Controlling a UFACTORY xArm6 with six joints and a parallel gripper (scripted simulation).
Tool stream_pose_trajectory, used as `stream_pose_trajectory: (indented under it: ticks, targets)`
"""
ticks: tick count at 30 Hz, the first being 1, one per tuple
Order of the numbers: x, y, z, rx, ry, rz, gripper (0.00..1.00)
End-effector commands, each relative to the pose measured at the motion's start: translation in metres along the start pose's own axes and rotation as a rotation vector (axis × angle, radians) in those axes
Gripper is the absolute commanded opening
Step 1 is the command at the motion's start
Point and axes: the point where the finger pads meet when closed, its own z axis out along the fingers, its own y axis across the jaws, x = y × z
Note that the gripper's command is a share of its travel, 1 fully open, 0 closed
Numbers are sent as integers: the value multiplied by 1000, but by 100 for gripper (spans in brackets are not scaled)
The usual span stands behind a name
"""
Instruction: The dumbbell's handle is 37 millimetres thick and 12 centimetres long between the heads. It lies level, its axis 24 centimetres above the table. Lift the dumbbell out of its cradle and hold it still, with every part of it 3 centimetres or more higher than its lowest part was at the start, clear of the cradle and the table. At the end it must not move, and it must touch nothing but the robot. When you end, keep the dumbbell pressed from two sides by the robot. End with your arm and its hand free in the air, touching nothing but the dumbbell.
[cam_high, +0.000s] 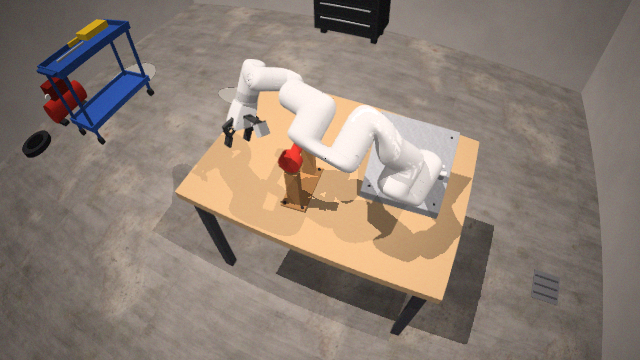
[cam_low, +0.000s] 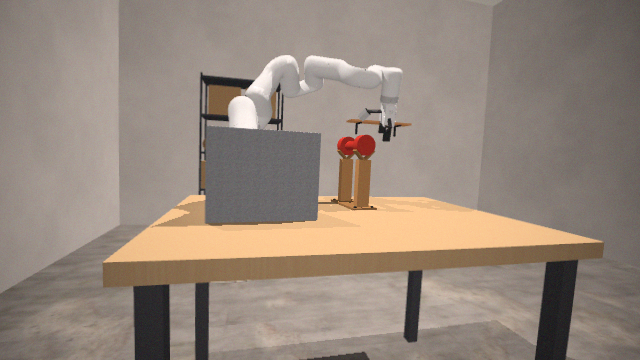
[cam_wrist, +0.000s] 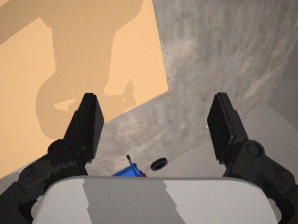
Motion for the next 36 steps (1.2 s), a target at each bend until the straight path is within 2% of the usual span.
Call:
stream_pose_trajectory:
  ticks: [1,22,26,31,34,36]
  targets:
    - [-1,1,-2,0,-3,-3,100]
    - [1,0,-3,6,-3,-27,100]
    - [7,-5,-9,32,-1,-126,100]
    - [25,-18,-23,95,16,-376,100]
    - [25,-18,-23,95,16,-376,100]
    - [34,-25,-31,128,32,-511,100]
